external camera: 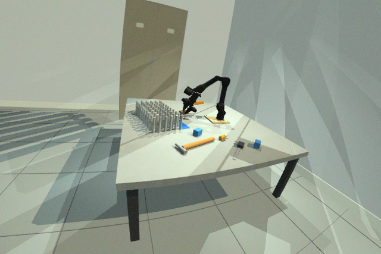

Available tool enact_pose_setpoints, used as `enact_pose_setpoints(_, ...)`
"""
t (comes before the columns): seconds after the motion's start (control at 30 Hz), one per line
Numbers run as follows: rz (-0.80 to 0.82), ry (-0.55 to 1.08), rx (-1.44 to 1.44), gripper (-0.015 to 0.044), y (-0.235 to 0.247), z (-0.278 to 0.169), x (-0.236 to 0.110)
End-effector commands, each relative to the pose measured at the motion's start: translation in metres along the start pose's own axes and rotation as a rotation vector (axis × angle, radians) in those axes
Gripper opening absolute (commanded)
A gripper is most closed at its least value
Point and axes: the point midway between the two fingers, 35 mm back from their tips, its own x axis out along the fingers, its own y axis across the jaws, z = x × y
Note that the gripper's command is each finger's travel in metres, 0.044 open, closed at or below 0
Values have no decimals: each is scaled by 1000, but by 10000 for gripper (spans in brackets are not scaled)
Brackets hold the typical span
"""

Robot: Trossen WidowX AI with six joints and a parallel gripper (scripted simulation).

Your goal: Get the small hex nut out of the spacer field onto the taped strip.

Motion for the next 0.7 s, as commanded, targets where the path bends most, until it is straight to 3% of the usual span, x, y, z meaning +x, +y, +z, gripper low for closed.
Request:
enact_pose_setpoints(0.0,-9,-6,4,0,-3,5,0)
enact_pose_setpoints(0.67,-9,-7,5,0,-3,19,5)
